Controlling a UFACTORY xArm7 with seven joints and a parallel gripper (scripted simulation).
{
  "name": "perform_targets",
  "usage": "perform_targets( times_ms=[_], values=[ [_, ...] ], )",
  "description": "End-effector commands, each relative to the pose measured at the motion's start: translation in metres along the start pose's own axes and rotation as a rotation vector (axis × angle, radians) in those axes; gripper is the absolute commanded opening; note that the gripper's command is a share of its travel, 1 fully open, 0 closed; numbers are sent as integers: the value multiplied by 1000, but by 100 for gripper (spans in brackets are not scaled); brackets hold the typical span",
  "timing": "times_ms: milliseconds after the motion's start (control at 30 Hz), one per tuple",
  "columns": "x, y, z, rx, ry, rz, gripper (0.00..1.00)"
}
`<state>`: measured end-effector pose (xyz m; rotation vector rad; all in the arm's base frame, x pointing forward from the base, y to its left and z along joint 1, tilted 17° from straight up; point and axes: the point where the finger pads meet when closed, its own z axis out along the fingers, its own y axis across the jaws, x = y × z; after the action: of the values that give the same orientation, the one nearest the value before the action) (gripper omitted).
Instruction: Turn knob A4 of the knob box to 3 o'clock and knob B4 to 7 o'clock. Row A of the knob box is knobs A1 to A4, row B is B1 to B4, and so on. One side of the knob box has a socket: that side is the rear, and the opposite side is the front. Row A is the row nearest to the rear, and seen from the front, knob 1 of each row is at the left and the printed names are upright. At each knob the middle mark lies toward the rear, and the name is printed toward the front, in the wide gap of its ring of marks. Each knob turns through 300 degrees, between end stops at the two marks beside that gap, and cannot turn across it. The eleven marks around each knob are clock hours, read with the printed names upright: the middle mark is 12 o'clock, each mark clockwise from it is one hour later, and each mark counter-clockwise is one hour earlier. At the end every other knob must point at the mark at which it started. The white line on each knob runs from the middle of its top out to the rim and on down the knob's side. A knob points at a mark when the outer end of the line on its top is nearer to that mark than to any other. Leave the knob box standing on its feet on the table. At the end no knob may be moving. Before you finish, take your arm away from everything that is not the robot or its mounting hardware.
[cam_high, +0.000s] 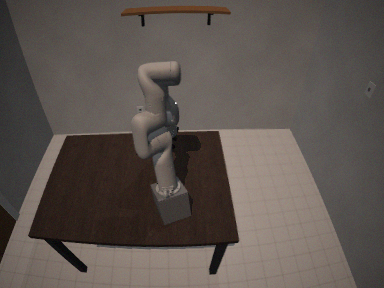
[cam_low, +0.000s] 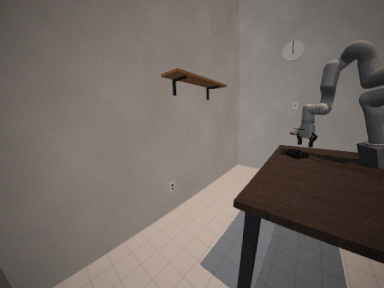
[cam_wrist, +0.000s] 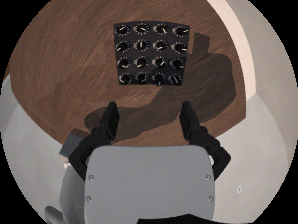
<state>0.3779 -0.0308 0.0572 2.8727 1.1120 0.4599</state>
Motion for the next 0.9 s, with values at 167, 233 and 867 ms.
perform_targets(
  times_ms=[167, 233, 867],
  values=[
    [-8, 1, -1, -2, 3, 0, 100],
    [-8, 1, -1, -2, 3, 0, 100],
    [-9, 1, -1, -2, 3, 0, 100]
  ],
)
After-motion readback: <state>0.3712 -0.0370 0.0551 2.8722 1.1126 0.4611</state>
